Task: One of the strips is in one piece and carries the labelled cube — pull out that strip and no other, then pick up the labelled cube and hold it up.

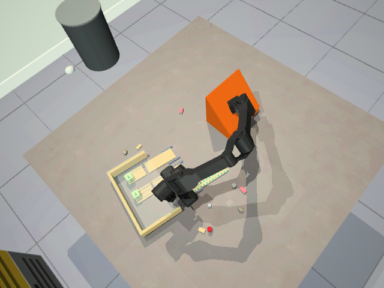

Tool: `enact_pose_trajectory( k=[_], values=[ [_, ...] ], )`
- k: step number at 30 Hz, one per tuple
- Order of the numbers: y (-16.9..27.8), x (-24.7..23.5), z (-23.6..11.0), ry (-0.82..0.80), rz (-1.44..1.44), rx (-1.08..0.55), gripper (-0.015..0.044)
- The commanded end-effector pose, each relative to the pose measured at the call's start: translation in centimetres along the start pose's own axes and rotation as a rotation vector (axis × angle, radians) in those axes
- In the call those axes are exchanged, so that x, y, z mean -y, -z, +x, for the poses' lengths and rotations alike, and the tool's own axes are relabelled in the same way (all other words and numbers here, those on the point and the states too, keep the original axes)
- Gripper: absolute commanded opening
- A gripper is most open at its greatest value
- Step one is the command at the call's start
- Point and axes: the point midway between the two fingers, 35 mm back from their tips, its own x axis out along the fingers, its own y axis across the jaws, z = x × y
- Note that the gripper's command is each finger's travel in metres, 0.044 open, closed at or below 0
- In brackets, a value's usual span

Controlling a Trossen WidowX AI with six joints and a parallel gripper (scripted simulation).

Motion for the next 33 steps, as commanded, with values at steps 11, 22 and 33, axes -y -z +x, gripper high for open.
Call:
enact_pose_trajectory(
  k=[11,22,33],
  values=[
    [3.2,1.1,-2.7,0.001,0.003,-0.005,0.0000],
    [5.9,1.9,-4.2,0.000,0.006,-0.007,0.0000],
    [9.4,3.1,-4.4,0.001,0.007,-0.009,0.0000]
  ],
)
